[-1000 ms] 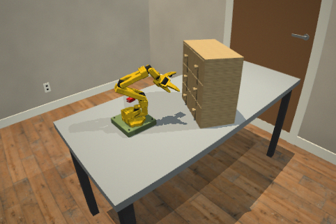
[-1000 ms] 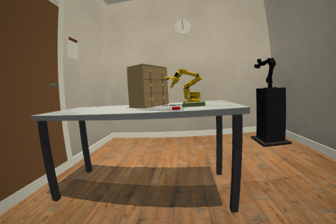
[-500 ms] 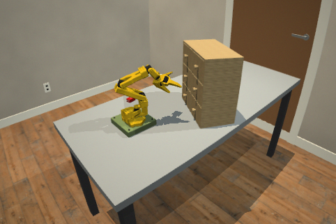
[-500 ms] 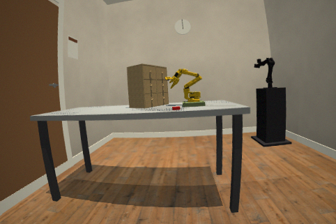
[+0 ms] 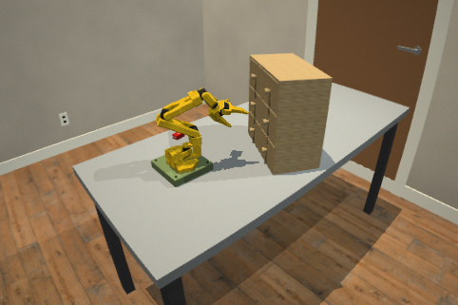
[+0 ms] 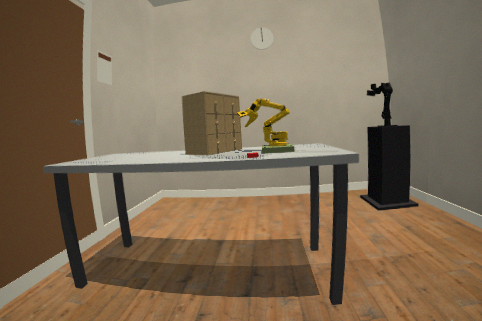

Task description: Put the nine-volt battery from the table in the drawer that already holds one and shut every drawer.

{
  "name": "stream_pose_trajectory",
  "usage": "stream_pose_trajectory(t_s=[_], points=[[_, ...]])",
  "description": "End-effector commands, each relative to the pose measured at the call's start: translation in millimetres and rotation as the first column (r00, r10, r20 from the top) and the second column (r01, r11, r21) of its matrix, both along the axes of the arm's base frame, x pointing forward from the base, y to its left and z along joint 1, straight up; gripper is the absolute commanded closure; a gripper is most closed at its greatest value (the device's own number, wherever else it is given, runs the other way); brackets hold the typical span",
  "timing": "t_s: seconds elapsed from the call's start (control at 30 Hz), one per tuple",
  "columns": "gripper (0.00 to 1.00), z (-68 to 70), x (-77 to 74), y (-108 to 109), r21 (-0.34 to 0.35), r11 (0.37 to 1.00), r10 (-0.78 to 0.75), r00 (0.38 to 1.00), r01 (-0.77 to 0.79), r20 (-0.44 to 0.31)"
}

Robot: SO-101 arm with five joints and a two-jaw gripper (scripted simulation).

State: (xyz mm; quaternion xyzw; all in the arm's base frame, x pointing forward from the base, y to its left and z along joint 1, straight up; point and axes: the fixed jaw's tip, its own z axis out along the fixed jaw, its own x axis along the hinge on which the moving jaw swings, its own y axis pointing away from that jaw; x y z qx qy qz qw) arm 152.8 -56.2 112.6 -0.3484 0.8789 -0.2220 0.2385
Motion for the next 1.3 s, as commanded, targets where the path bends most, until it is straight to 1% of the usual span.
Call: stream_pose_trajectory(t_s=[0.0, 0.2, 0.4, 0.47, 0.53, 0.73, 0.97, 1.03, 1.27], points=[[0.50, 4.3, 2.3, 0.9, -0.058, 0.995, 0.078, 0.997, -0.077, 0.009], [0.50, 4.1, 1.9, 0.6, -0.140, 0.971, 0.192, 0.981, -0.195, -0.035], [0.50, 4.0, 1.6, 0.3, -0.216, 0.925, 0.300, 0.950, -0.312, -0.088], [0.50, 4.0, 1.6, 0.3, -0.216, 0.925, 0.300, 0.950, -0.312, -0.088], [0.50, 4.0, 1.6, 0.2, -0.239, 0.906, 0.334, 0.936, -0.350, -0.108], [0.50, 4.1, 1.5, -0.3, -0.303, 0.834, 0.428, 0.887, -0.461, -0.170], [0.50, 4.2, 1.6, -0.8, -0.365, 0.728, 0.523, 0.815, -0.580, -0.251], [0.50, 4.2, 1.6, -0.8, -0.365, 0.728, 0.523, 0.815, -0.580, -0.251], [0.50, 4.6, 1.8, -1.3, -0.411, 0.601, 0.598, 0.727, -0.685, -0.336]])
